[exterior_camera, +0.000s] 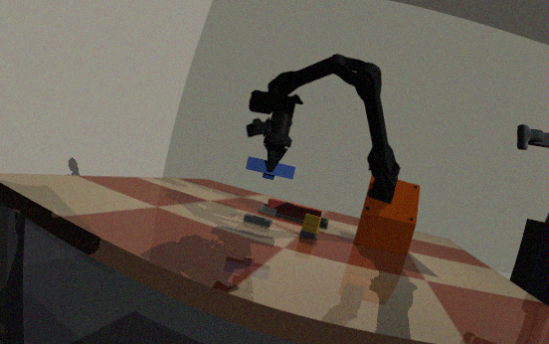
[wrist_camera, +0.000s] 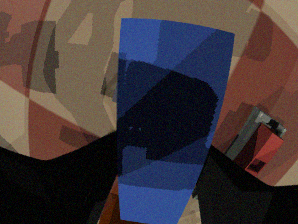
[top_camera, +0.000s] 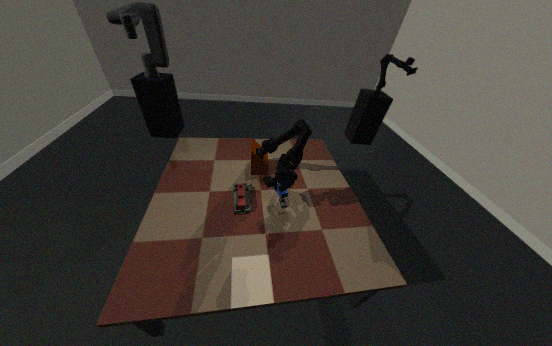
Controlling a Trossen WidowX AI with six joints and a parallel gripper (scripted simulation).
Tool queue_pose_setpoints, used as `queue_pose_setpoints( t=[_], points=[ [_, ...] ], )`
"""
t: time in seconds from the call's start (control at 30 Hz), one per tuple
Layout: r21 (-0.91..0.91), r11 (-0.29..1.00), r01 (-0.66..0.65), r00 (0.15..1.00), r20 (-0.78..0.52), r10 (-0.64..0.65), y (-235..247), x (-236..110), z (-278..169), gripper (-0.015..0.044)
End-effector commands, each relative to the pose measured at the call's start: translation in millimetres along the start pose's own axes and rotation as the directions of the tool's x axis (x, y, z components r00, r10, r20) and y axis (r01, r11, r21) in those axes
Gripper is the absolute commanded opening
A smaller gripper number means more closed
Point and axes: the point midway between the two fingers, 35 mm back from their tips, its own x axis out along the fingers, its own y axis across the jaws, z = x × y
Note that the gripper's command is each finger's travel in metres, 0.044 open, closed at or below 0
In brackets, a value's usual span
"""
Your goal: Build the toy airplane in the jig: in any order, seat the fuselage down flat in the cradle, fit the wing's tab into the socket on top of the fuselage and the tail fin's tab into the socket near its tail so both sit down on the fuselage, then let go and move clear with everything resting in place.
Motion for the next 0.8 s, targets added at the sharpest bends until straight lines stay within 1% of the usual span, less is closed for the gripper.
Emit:
queue_pose_setpoints(
  t=[0.0,0.37,0.77],
  points=[
    [-0.080,0.997,0.010,1.000,0.003,-0.010,-16.4,0.4,-2.5,0.0000],
    [-0.276,0.961,0.015,1.000,0.001,-0.016,-51.0,5.6,-11.7,0.0000],
    [-0.476,0.879,0.015,1.000,-0.002,-0.018,-87.2,11.9,-26.0,0.0000]
  ],
)
